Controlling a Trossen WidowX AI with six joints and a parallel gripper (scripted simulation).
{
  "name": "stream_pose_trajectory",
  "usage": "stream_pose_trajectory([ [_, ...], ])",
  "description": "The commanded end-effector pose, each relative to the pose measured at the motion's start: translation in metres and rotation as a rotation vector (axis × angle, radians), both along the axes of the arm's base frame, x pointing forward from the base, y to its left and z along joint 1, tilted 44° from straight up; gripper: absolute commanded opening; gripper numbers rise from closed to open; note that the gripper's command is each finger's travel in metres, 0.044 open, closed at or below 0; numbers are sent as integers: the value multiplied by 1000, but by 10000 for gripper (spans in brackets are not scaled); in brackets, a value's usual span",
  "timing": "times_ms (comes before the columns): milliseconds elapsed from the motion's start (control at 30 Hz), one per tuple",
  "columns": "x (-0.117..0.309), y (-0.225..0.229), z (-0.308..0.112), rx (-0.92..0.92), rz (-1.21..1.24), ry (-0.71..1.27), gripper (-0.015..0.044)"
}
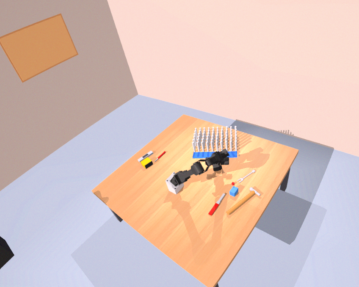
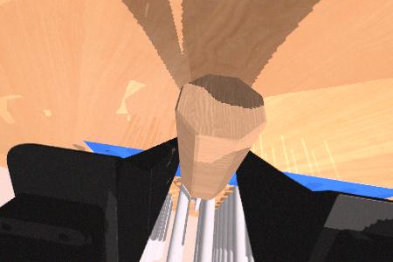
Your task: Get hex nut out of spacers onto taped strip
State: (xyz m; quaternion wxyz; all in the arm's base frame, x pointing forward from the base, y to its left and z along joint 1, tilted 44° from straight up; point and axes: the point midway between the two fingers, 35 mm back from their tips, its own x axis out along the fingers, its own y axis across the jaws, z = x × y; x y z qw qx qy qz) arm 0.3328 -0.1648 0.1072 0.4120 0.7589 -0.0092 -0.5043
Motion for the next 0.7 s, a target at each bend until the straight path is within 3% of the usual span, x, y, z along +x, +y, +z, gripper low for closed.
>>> stream_pose_trajectory([
  [0,5,1,0,-1,-2,-5,0],
  [667,18,4,-4,0,-2,-6,0],
])
